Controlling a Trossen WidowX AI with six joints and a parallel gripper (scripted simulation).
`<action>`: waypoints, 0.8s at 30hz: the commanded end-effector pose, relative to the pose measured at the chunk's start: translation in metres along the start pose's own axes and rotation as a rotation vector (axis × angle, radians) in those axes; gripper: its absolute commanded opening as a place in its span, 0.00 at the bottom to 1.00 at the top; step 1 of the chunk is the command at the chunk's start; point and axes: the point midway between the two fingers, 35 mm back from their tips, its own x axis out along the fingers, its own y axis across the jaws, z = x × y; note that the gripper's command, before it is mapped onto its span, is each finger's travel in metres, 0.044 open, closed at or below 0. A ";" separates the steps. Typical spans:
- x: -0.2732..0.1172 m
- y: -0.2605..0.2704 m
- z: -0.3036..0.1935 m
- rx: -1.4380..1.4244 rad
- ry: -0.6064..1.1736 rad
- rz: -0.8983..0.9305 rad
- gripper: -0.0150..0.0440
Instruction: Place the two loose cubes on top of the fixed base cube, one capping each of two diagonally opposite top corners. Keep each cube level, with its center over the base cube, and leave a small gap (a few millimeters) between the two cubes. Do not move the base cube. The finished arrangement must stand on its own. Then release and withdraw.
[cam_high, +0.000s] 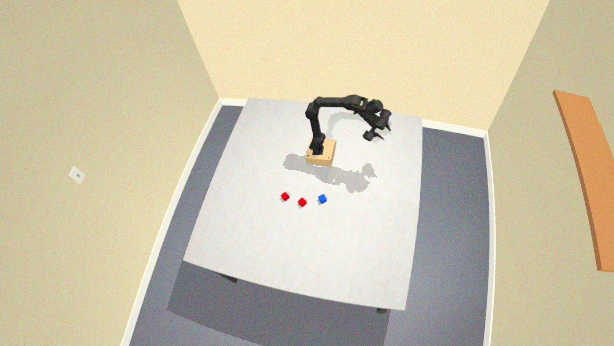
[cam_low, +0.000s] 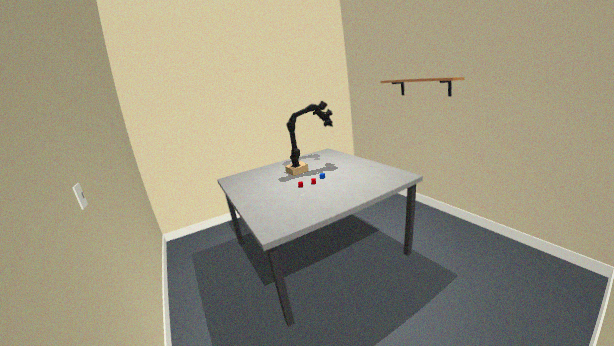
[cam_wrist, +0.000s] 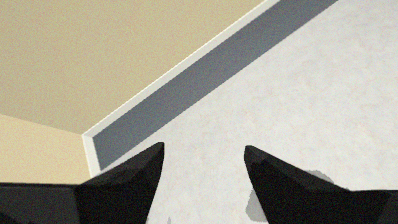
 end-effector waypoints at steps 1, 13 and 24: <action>0.008 -0.038 0.012 -0.033 0.001 -0.078 0.70; 0.016 -0.164 0.037 -0.112 0.055 -0.291 0.70; 0.000 -0.280 0.029 -0.159 0.166 -0.440 0.70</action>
